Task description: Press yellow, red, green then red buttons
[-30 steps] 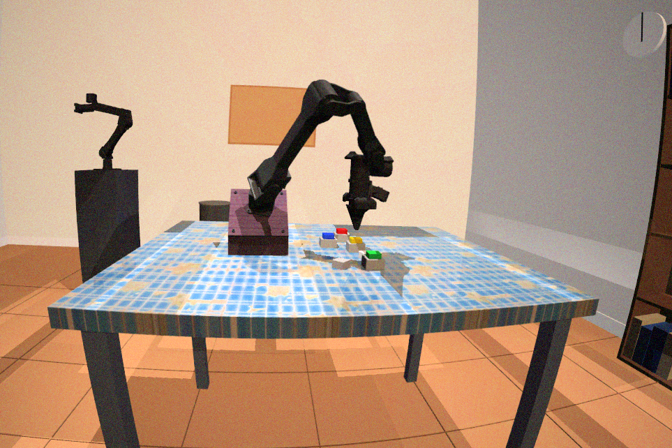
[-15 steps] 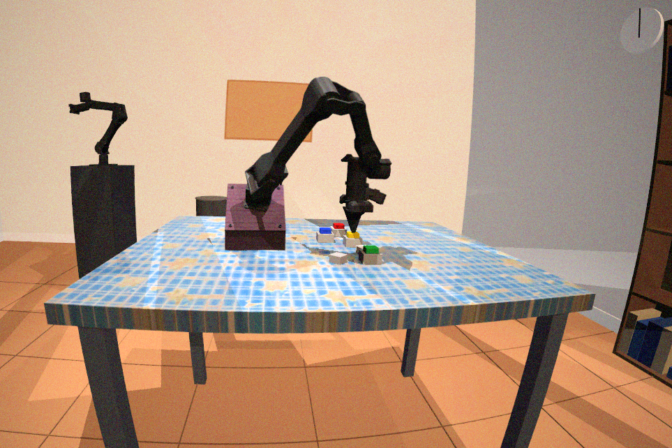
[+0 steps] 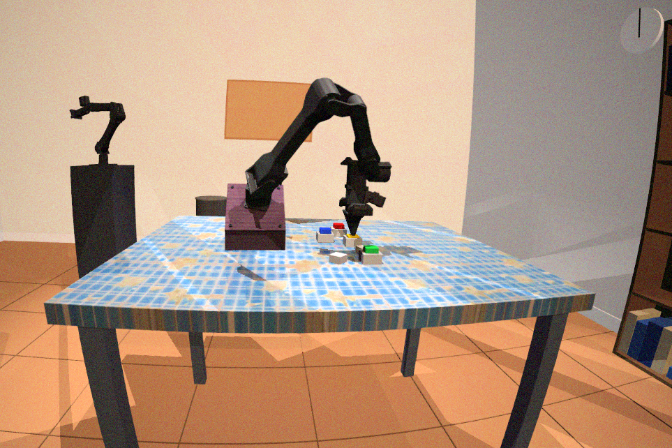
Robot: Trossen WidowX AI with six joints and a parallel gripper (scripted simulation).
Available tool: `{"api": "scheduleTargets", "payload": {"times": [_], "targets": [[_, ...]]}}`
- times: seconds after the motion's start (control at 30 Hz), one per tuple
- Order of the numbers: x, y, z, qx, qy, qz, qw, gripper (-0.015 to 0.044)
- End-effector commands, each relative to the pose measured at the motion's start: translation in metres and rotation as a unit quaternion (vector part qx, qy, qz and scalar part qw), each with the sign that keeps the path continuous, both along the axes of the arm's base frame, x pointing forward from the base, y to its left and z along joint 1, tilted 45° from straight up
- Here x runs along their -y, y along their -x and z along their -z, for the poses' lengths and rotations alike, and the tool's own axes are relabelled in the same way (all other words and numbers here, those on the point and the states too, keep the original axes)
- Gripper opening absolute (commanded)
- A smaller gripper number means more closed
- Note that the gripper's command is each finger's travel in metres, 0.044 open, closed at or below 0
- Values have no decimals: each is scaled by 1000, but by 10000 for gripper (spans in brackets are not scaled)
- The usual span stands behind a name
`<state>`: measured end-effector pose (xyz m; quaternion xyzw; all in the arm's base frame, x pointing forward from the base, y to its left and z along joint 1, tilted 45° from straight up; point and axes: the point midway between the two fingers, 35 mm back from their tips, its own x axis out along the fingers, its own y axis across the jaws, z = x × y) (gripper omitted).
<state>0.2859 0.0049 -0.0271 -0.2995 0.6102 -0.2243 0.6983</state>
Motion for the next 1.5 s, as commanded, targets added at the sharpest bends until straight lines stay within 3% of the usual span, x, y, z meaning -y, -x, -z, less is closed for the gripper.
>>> {"api": "scheduleTargets", "payload": {"times": [0.0,0.2,0.47,0.63,0.77,1.13,1.37,1.47], "targets": [[1,0,0,-3,2,-3,1000,20],[-2,0,-2,0,0,0,1000,20],[-25,5,-26,-3,1,-3,1000,20],[-64,14,-66,-3,0,-3,1000,20],[-66,15,-68,-3,0,-3,1000,20],[-159,41,23,-3,-5,-3,1000,20],[-158,41,28,-3,-5,-3,1000,20],[-128,33,60,-3,-5,-3,1000,20]]}}
